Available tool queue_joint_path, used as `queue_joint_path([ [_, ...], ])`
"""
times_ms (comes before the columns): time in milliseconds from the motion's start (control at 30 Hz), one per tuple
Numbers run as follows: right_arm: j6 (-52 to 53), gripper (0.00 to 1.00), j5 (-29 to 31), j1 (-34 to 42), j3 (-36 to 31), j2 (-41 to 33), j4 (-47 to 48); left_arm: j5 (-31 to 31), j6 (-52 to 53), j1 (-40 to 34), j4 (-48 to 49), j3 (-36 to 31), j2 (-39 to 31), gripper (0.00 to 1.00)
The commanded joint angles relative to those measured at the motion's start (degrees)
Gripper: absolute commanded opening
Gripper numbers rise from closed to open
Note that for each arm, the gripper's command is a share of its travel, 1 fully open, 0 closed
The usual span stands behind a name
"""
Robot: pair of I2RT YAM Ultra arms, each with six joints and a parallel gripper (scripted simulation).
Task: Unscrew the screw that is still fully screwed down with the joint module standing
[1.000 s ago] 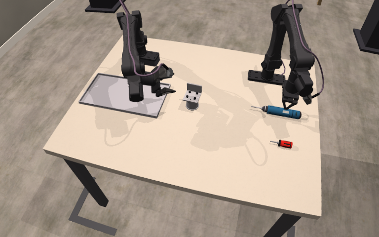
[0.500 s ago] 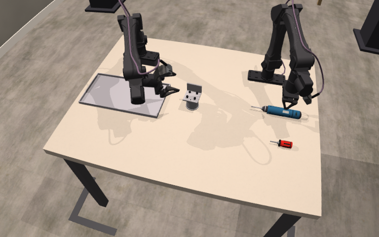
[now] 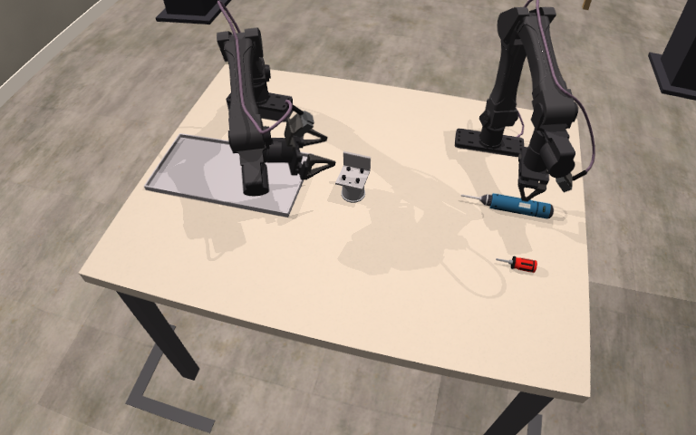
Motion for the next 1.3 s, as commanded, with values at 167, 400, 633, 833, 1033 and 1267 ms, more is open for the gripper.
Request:
queue_joint_path([
  [167,-4.28,0.86,-2.97,-0.22,3.47,0.87,-1.74,-0.60,-0.54,-0.02,-1.09,1.83,-1.27,0.65],
  [400,-5.58,0.86,-3.35,-0.50,4.45,1.37,-2.77,-0.60,-0.54,-0.02,-1.09,1.83,-1.27,0.65],
  [633,-6.50,0.86,-3.30,-0.48,1.49,2.46,-0.65,-0.60,-0.54,-0.02,-1.09,1.83,-1.27,0.65],
  [833,-7.04,0.86,-3.28,-0.57,0.22,3.80,1.42,-0.60,-0.54,-0.02,-1.09,1.83,-1.27,0.65],
  [1033,-6.81,0.86,-3.31,-0.57,1.31,2.18,2.30,-0.60,-0.54,-0.02,-1.09,1.83,-1.27,0.65],
  [1267,-6.91,0.86,-3.29,-0.58,-1.46,5.55,4.68,-0.60,-0.54,-0.02,-1.09,1.83,-1.27,0.65],
])
